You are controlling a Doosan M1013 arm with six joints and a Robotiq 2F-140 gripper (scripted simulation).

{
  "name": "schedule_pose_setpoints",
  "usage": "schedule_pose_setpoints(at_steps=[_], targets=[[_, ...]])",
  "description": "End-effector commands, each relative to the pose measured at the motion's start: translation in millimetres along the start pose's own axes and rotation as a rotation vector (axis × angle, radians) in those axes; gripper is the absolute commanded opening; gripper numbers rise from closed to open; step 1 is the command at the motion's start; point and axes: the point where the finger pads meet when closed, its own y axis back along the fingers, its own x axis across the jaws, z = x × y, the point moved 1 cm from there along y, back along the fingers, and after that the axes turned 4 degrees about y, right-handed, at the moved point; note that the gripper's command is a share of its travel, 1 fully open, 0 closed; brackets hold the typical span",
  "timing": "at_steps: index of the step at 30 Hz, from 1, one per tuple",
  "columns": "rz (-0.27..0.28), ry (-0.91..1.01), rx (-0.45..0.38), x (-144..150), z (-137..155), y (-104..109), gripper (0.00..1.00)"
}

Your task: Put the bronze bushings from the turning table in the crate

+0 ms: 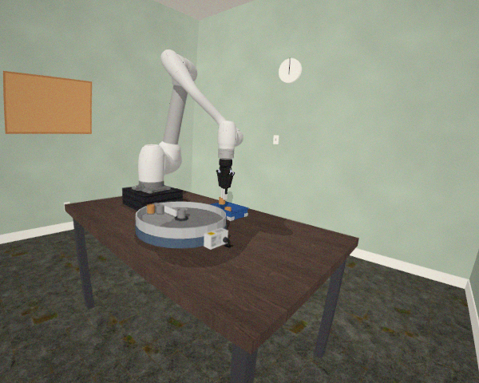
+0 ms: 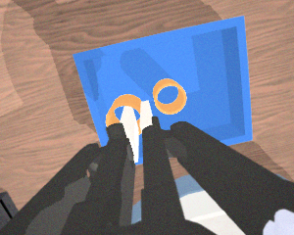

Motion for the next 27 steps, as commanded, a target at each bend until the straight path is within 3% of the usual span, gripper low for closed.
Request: schedule_pose_setpoints(at_steps=[1,27], targets=[[0.000,0.000,0.000,0.0,0.0,0.1,0.00],[0.000,0.000,0.000,0.0,0.0,-3.0,0.00]])
